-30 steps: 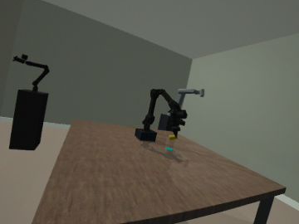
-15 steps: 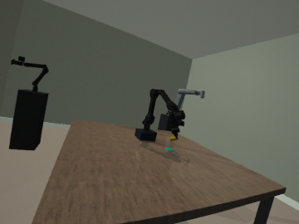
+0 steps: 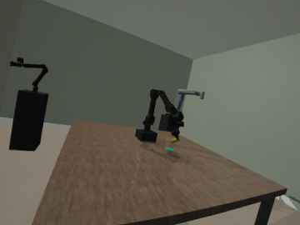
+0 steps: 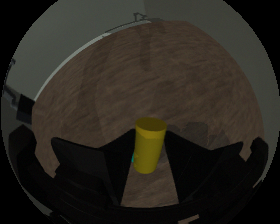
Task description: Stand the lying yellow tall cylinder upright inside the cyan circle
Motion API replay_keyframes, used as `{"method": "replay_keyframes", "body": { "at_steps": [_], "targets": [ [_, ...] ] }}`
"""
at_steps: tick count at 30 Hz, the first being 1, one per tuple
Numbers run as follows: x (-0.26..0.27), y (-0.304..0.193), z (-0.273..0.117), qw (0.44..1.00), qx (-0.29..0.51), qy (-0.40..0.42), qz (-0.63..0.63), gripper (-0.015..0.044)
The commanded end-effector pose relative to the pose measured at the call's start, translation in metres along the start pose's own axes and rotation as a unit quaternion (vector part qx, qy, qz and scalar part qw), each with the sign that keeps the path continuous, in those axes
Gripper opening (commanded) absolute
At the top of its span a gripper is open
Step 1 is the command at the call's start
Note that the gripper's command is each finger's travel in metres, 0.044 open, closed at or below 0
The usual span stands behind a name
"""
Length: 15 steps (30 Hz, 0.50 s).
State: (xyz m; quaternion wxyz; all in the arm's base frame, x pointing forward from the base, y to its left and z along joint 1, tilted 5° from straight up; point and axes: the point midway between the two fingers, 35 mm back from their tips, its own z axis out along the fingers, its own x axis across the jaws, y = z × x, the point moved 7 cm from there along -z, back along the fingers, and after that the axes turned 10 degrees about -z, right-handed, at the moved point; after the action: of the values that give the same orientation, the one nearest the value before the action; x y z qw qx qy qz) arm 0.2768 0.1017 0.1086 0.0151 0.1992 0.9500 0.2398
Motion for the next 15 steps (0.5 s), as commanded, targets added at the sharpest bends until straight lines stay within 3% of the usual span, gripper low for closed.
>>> {"method": "replay_keyframes", "body": {
  "at_steps": [1,15],
  "targets": [
    [-0.0002,-0.0035,0.0014,1.0,-0.019,0.002,0.001,0.0105],
    [-0.0036,-0.012,0.0032,0.997,-0.071,-0.001,0.005,0.0105]
  ]
}}
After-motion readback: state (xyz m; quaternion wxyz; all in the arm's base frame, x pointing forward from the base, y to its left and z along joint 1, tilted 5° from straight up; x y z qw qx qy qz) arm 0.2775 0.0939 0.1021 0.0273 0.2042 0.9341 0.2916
